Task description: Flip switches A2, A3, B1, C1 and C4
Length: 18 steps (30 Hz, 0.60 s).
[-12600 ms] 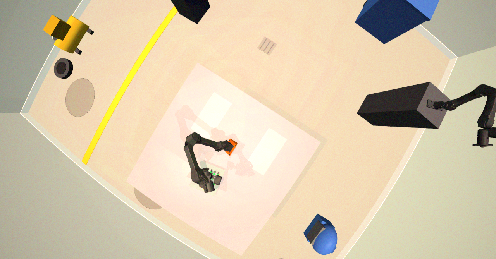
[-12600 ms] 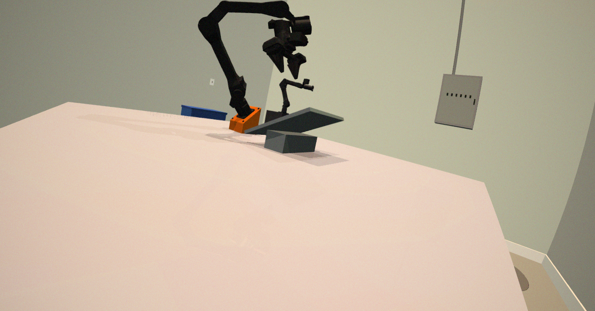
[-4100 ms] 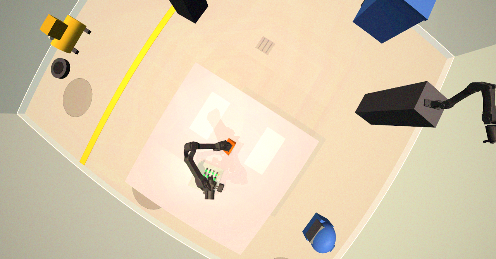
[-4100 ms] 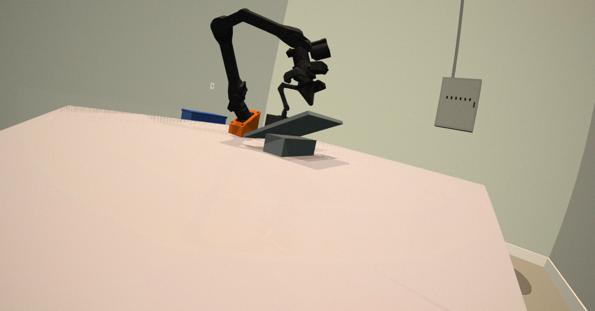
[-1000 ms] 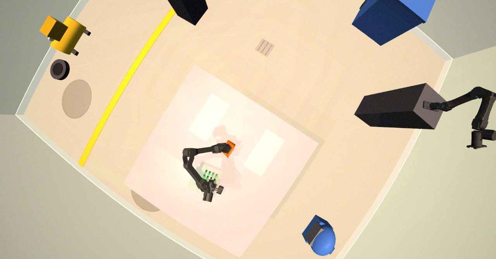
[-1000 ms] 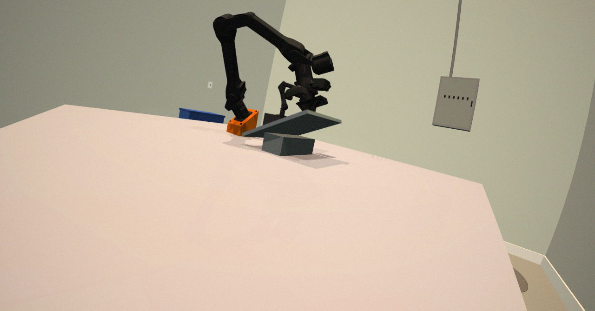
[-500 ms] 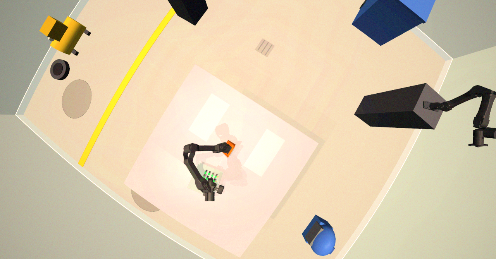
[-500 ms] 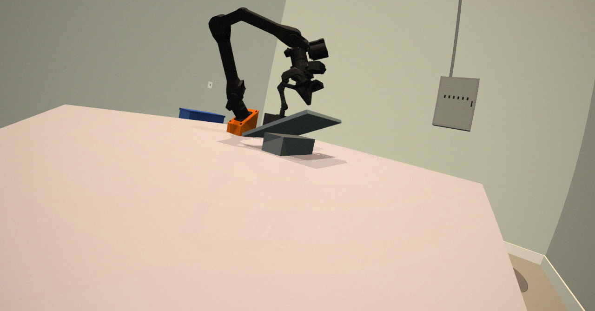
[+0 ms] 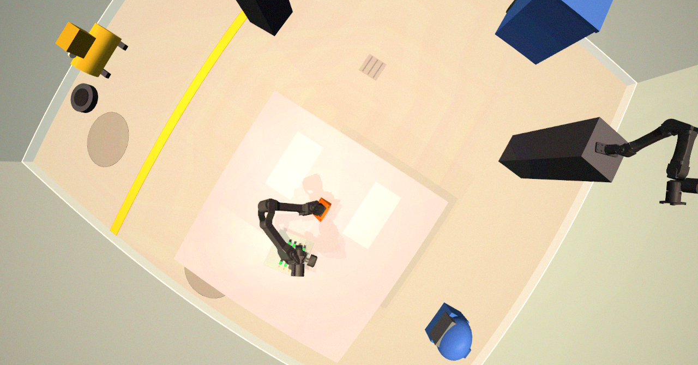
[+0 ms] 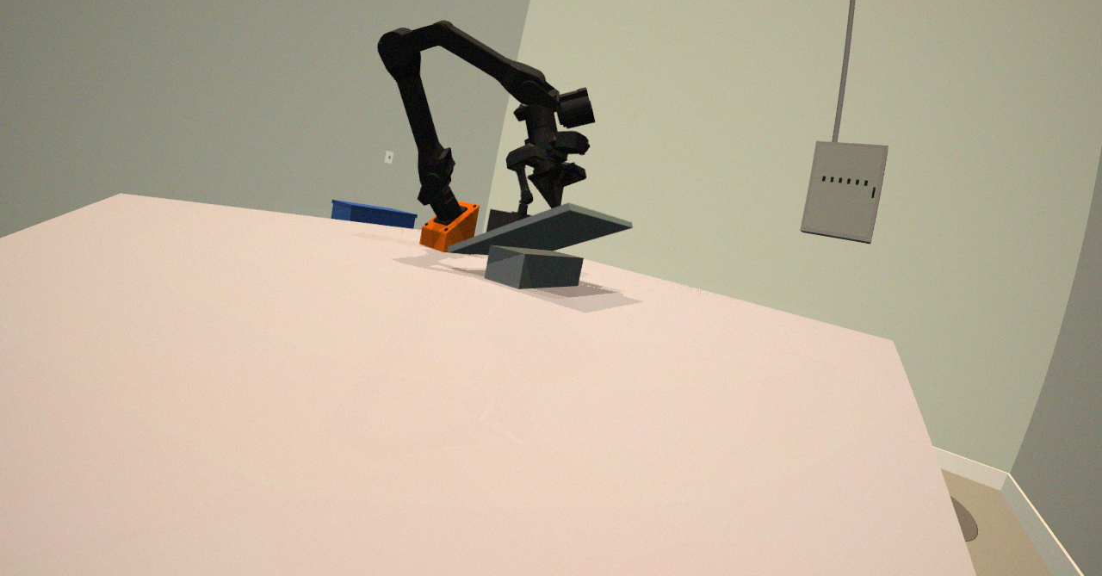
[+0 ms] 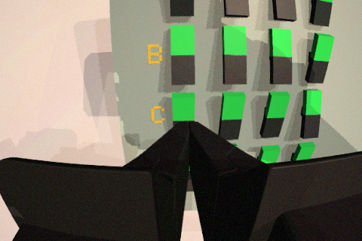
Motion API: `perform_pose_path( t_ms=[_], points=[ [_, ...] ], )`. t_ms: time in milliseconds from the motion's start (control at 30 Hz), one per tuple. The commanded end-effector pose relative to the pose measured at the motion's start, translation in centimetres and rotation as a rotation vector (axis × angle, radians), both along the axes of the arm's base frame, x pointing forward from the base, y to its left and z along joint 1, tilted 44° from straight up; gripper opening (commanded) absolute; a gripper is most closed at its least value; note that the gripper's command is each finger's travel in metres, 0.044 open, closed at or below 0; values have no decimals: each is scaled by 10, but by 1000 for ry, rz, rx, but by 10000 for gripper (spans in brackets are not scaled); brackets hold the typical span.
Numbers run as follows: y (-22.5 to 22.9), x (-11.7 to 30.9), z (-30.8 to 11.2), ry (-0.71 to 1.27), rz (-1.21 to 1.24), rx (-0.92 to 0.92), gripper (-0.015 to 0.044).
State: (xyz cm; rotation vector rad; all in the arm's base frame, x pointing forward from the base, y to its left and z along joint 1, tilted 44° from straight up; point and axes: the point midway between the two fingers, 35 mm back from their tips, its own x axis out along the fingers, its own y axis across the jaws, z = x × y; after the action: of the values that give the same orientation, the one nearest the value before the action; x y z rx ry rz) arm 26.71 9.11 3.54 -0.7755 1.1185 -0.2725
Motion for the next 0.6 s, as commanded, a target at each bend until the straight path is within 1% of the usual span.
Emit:
perform_pose_path(
  t_ms=[0,567],
  points=[
    [-8,2,-10,16,-2,-5,0],
    [-18,10,-22,15,-2,-6,0]
  ],
)
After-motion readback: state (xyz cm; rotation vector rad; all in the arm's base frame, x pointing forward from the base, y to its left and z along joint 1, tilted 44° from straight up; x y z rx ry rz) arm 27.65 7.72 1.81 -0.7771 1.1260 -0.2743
